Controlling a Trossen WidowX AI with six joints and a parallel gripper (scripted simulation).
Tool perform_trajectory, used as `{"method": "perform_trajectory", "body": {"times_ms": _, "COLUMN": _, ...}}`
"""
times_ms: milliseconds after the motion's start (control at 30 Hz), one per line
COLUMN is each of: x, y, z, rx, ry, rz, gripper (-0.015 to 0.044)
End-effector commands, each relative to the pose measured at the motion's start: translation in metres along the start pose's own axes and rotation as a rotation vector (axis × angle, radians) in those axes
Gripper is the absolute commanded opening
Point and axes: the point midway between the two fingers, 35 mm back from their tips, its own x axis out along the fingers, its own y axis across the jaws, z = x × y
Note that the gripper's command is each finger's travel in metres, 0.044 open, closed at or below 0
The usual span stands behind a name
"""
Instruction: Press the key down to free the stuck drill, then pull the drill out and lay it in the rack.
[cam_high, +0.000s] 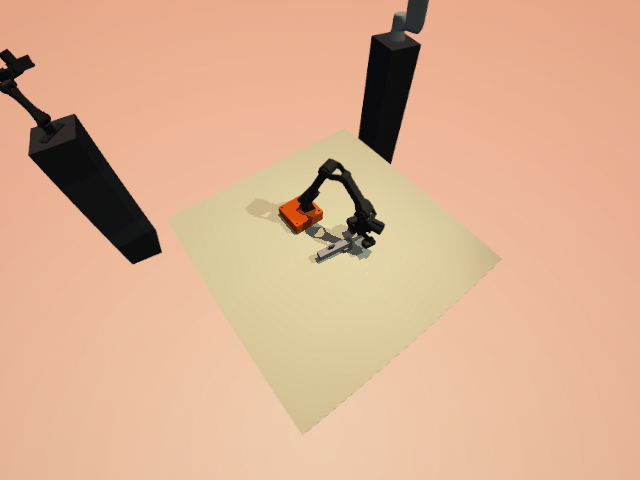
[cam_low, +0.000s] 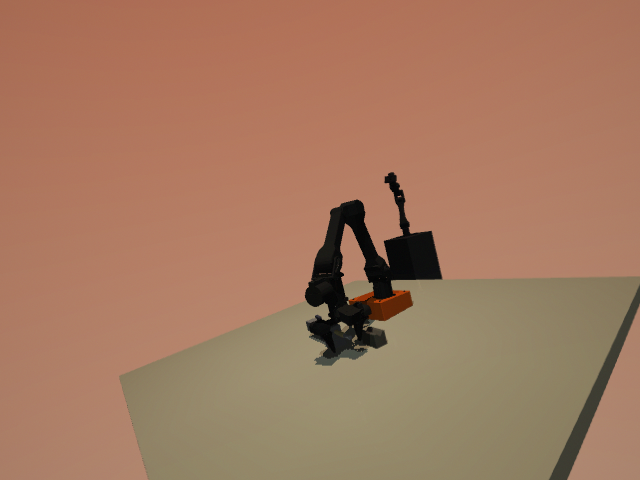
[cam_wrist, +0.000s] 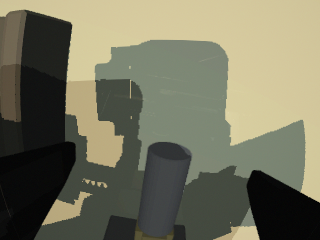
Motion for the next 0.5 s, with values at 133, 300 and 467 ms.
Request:
{"method": "perform_trajectory", "body": {"times_ms": 133, "x": 0.0006, "y": 0.0003, "z": -0.0010, "rx": 0.000, "ry": 0.000, "rz": 0.000, "gripper": 0.0387}}
{"method": "perform_trajectory", "body": {"times_ms": 300, "x": 0.0006, "y": 0.0003, "z": -0.0010, "rx": 0.000, "ry": 0.000, "rz": 0.000, "gripper": 0.0256}}
{"method": "perform_trajectory", "body": {"times_ms": 467, "x": 0.0006, "y": 0.0003, "z": -0.0010, "rx": 0.000, "ry": 0.000, "rz": 0.000, "gripper": 0.0125}}
